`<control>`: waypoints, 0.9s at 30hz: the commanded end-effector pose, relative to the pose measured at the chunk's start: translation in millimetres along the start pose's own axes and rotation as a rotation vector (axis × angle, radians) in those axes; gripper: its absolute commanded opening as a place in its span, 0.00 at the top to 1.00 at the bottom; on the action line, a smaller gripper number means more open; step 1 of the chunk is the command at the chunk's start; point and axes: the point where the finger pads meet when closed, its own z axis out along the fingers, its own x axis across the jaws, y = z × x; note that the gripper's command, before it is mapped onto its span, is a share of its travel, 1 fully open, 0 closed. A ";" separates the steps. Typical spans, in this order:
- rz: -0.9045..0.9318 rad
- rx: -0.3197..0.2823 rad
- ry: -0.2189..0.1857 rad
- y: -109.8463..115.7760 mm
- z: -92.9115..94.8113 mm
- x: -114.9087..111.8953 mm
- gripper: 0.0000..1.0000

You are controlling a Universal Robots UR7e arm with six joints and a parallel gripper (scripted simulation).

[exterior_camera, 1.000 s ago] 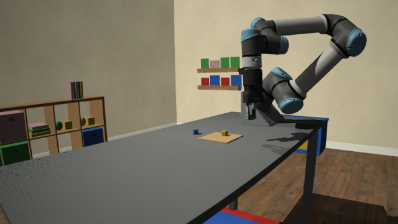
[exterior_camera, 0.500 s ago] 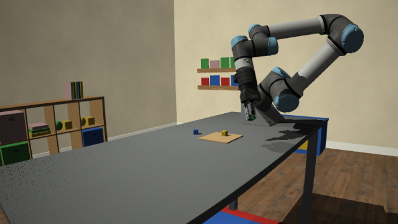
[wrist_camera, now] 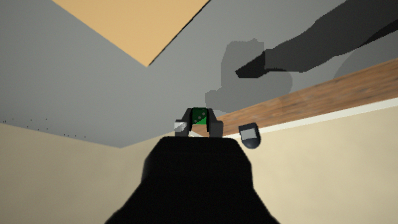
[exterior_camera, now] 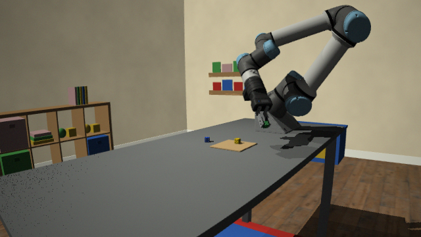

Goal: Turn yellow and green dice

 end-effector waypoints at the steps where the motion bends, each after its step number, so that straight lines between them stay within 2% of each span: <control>1: -0.001 -0.100 -0.002 -0.9 -0.8 -0.2 0.60; 10: -0.001 -0.234 -0.003 -2.4 -2.0 0.2 0.60; 19: -0.001 -0.285 -0.006 -2.4 -2.8 0.1 0.60; 27: -0.001 -0.296 -0.007 -2.3 -3.1 0.0 0.60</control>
